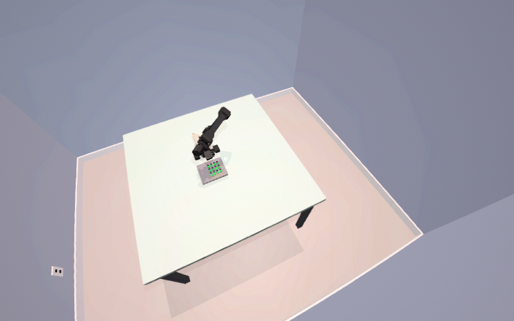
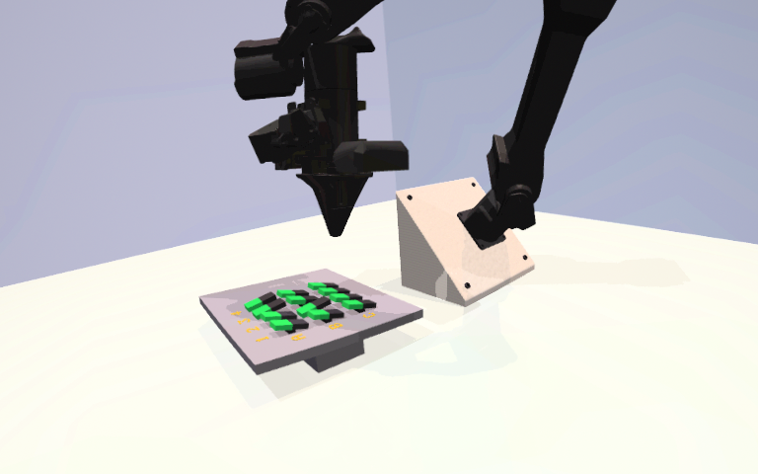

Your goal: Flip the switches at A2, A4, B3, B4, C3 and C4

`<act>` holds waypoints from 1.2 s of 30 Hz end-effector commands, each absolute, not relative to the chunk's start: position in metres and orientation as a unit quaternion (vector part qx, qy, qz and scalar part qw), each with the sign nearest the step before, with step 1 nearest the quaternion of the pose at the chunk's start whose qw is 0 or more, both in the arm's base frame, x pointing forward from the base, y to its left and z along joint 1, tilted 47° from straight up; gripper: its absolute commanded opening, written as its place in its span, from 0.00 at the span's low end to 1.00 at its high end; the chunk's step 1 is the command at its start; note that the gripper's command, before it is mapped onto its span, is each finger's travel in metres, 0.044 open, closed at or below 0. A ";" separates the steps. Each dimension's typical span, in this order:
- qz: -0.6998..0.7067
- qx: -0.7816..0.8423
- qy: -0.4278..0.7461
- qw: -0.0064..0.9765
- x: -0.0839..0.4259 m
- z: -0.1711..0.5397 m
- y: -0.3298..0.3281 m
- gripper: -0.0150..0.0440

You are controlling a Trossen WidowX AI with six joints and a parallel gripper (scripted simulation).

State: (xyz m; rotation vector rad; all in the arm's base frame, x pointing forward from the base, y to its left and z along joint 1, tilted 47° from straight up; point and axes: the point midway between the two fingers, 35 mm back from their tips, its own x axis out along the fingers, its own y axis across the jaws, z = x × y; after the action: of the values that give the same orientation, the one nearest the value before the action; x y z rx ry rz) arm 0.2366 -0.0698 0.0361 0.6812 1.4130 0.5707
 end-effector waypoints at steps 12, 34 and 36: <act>0.260 0.295 0.638 0.662 0.256 -0.002 -0.065 0.25; 0.261 0.295 0.638 0.662 0.258 -0.018 -0.047 0.25; 0.261 0.295 0.638 0.662 0.258 -0.018 -0.047 0.25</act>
State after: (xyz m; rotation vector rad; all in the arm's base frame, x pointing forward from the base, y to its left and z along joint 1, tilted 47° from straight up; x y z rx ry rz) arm 0.2584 -0.0498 -0.0166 0.6572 1.4437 0.5894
